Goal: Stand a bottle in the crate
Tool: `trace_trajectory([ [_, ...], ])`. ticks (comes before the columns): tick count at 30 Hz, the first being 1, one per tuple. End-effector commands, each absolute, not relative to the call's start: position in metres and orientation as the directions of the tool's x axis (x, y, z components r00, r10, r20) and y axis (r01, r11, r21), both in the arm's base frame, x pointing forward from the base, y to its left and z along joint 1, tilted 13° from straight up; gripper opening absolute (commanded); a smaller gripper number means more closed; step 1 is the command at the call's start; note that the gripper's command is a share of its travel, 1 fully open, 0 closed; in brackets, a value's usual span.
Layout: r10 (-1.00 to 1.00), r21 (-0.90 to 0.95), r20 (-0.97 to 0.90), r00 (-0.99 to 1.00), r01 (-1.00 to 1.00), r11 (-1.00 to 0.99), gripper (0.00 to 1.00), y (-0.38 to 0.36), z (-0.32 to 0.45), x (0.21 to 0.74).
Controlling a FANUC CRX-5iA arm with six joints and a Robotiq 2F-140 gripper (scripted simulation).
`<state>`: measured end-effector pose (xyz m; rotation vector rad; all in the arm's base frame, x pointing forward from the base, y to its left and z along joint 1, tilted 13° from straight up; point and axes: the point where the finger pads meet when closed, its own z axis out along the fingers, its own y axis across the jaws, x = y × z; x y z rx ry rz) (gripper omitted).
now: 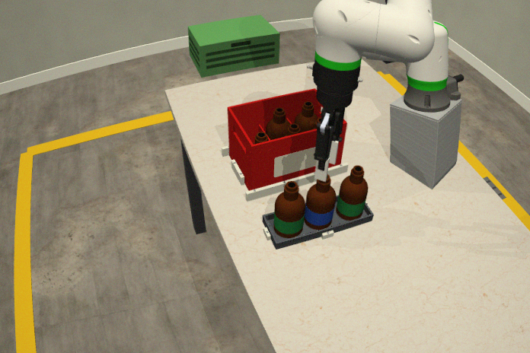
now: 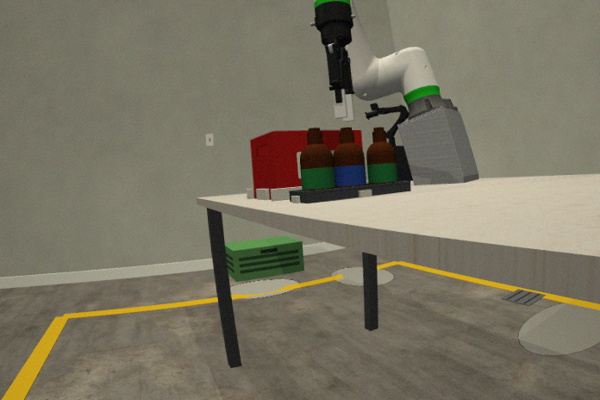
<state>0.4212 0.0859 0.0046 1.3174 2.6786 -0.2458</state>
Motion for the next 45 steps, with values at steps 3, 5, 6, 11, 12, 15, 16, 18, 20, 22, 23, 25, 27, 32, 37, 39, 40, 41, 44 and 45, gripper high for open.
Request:
trace_trajectory([
  [3, 0.771, -0.081, -0.202, -0.604, 0.794, 0.602, 0.38, 0.086, 0.005, 0.421],
  [5, 0.771, -0.081, -0.202, -0.604, 0.794, 0.602, 0.38, 0.086, 0.005, 0.421],
  [6, 0.771, -0.081, -0.202, -0.604, 0.794, 0.602, 0.38, 0.086, 0.005, 0.421],
  [11, 0.771, -0.081, -0.202, -0.604, 0.794, 0.602, 0.38, 0.086, 0.005, 0.421],
  [12, 0.771, -0.081, -0.202, -0.604, 0.794, 0.602, 0.38, 0.086, 0.005, 0.421],
  [15, 0.771, -0.081, -0.202, -0.604, 0.794, 0.602, 0.38, 0.086, 0.005, 0.421],
  [16, 0.771, -0.081, -0.202, -0.604, 0.794, 0.602, 0.38, 0.086, 0.005, 0.421],
  [18, 0.771, -0.081, -0.202, -0.604, 0.794, 0.602, 0.38, 0.086, 0.005, 0.421],
  [20, 0.771, -0.081, -0.202, -0.604, 0.794, 0.602, 0.38, 0.086, 0.004, 0.421],
  [22, 0.771, -0.081, -0.202, -0.604, 0.794, 0.602, 0.38, 0.086, 0.004, 0.421],
  [23, 0.771, -0.081, -0.202, -0.604, 0.794, 0.602, 0.38, 0.086, 0.004, 0.421],
  [25, 0.771, -0.081, -0.202, -0.604, 0.794, 0.602, 0.38, 0.086, 0.003, 0.421],
  [27, 0.771, -0.081, -0.202, -0.604, 0.794, 0.602, 0.38, 0.086, 0.003, 0.421],
  [32, 0.771, -0.081, -0.202, -0.604, 0.794, 0.602, 0.38, 0.085, 0.0, 0.422],
  [37, 0.771, -0.081, -0.202, -0.604, 0.794, 0.602, 0.38, 0.084, -0.005, 0.422],
  [39, 0.771, -0.081, -0.202, -0.604, 0.794, 0.602, 0.38, 0.084, -0.007, 0.422],
  [40, 0.771, -0.081, -0.202, -0.604, 0.794, 0.602, 0.38, 0.083, -0.008, 0.422],
  [41, 0.771, -0.081, -0.202, -0.604, 0.794, 0.602, 0.38, 0.083, -0.009, 0.422],
  [44, 0.771, -0.081, -0.202, -0.604, 0.794, 0.602, 0.38, 0.083, -0.011, 0.422],
  [45, 0.771, -0.081, -0.202, -0.604, 0.794, 0.602, 0.38, 0.082, -0.012, 0.422],
])
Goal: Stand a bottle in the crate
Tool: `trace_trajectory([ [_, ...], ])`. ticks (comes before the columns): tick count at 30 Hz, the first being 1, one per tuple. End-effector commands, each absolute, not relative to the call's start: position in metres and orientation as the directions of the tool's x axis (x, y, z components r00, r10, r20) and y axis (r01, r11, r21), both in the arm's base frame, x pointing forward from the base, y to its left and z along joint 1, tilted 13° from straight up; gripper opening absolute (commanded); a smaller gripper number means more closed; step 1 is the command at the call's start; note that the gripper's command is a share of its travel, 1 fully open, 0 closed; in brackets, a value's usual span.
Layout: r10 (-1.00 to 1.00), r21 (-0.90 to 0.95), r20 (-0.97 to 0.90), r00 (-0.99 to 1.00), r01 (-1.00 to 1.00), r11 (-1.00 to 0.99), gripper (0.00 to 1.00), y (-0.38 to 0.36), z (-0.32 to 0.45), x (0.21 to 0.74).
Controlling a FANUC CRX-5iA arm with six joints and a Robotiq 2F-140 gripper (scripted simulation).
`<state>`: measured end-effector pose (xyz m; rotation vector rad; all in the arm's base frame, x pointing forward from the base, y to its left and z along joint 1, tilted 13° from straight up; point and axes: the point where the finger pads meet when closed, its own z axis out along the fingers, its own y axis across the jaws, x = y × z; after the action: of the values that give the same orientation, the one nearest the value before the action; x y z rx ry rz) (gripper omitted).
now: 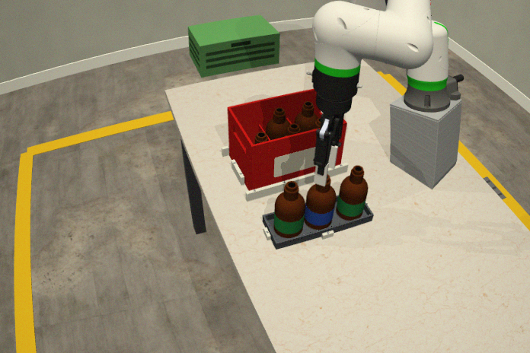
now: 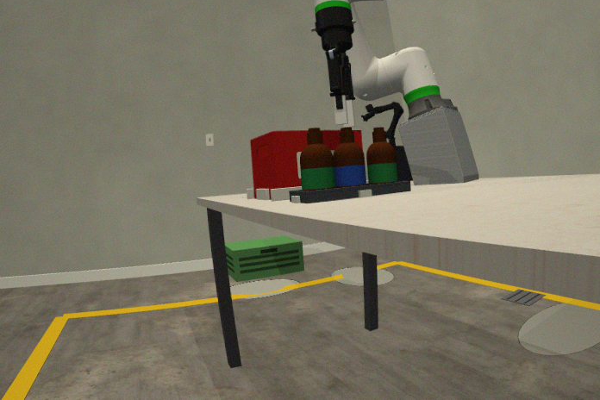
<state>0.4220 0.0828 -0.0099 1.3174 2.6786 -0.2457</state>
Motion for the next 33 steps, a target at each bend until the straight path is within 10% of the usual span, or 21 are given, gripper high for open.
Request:
trace_trajectory([
  [1, 0.771, -0.081, -0.202, -0.604, 0.794, 0.602, 0.38, 0.082, -0.013, 0.422],
  [33, 0.771, -0.081, -0.202, -0.604, 0.794, 0.602, 0.38, 0.077, -0.036, 0.424],
])
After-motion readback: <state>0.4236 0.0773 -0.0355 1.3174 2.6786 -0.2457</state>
